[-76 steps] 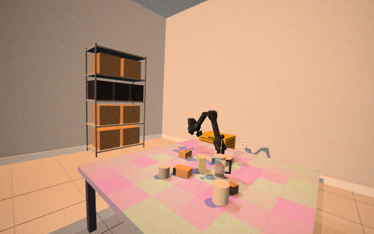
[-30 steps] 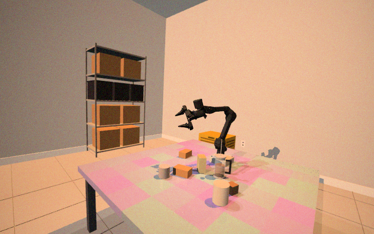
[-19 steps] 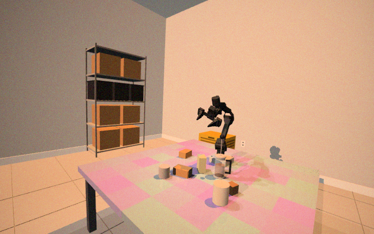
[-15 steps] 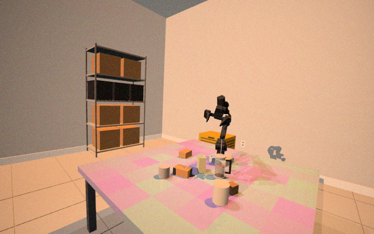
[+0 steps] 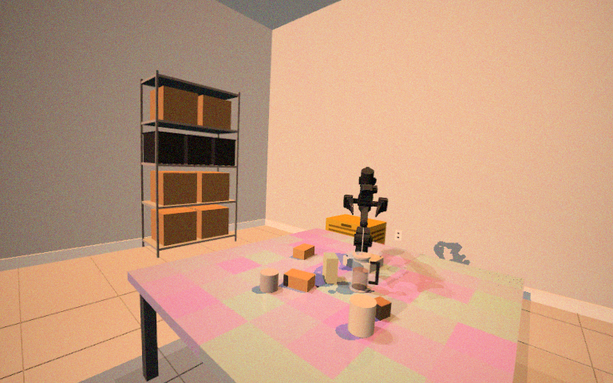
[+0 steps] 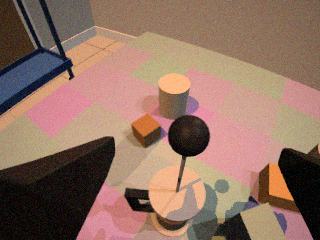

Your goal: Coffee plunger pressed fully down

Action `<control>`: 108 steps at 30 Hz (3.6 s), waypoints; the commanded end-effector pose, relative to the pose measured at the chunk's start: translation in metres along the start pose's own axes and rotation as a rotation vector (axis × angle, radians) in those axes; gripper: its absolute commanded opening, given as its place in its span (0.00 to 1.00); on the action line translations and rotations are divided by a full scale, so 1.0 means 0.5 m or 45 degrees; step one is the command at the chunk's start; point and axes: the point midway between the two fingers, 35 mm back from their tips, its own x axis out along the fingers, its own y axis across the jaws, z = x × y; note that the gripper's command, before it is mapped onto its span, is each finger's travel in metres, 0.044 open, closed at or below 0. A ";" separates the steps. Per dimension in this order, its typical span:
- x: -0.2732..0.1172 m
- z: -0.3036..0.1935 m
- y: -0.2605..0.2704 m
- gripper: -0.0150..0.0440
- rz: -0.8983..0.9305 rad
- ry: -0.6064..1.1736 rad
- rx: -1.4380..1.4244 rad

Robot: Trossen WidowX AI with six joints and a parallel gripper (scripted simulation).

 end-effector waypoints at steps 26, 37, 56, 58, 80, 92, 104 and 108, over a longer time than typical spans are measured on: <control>0.082 -0.010 0.003 1.00 0.010 -0.016 0.005; 0.090 -0.011 0.003 0.69 0.010 -0.017 0.005; 0.094 -0.017 0.003 0.47 0.010 -0.017 0.005; 0.098 -0.021 0.003 0.47 0.010 -0.017 0.005; 0.139 -0.078 0.004 0.47 0.010 -0.017 0.005; 0.161 -0.109 0.004 0.47 0.010 -0.018 0.005; 0.186 -0.140 0.004 0.47 0.010 -0.018 0.005; 0.194 -0.150 0.004 0.47 0.010 -0.018 0.005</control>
